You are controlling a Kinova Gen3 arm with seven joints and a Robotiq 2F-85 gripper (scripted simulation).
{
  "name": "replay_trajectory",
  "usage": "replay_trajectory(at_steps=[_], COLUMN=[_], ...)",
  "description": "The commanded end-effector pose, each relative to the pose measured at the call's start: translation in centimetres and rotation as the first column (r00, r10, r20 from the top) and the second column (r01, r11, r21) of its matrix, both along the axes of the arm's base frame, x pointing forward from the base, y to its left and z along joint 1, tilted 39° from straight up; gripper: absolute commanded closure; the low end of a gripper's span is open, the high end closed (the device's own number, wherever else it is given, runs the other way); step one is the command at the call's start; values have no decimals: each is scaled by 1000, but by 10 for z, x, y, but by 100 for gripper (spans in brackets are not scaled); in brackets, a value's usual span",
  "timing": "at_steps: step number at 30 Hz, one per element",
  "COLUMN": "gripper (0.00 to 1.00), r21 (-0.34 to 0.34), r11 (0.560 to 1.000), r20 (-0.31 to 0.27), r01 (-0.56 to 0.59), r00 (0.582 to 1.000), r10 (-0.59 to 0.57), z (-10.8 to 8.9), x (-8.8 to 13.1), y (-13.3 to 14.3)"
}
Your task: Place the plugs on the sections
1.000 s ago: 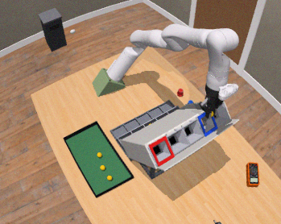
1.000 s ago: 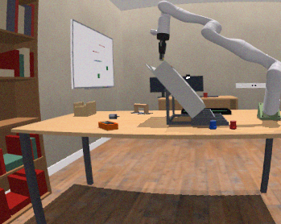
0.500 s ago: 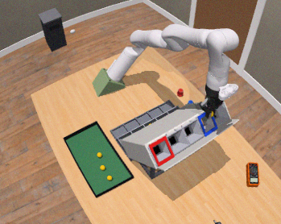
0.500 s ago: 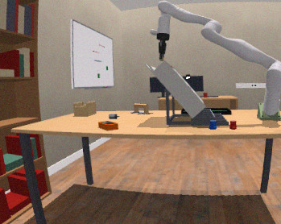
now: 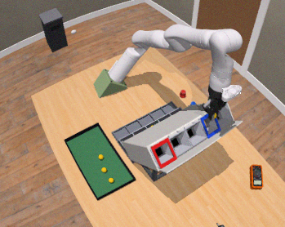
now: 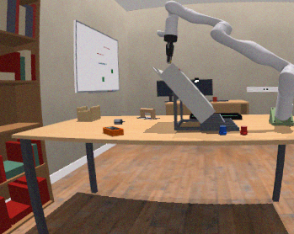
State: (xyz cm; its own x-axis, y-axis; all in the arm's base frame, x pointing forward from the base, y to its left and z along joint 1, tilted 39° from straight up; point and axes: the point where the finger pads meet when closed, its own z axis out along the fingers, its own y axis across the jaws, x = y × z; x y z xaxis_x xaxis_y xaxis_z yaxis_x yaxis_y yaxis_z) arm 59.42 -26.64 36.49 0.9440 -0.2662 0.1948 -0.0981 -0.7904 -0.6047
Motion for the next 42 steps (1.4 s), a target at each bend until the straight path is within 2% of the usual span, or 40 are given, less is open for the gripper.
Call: replay_trajectory(at_steps=[1,17,18,34,35,42], gripper=[100,100,100,100,0,0], r21=[36,36,35,35,15,15], r11=[996,996,996,996,999,999], r20=[-91,-91,-90,-90,-40,-40], r01=[-77,-77,-77,-77,-35,-35], r00=[993,993,993,993,999,999], r10=[80,80,80,80,35,35], z=[2,2,-21,-21,-22,-22], x=[0,0,6,6,5,5], y=[-1,-1,16,16,17,17])
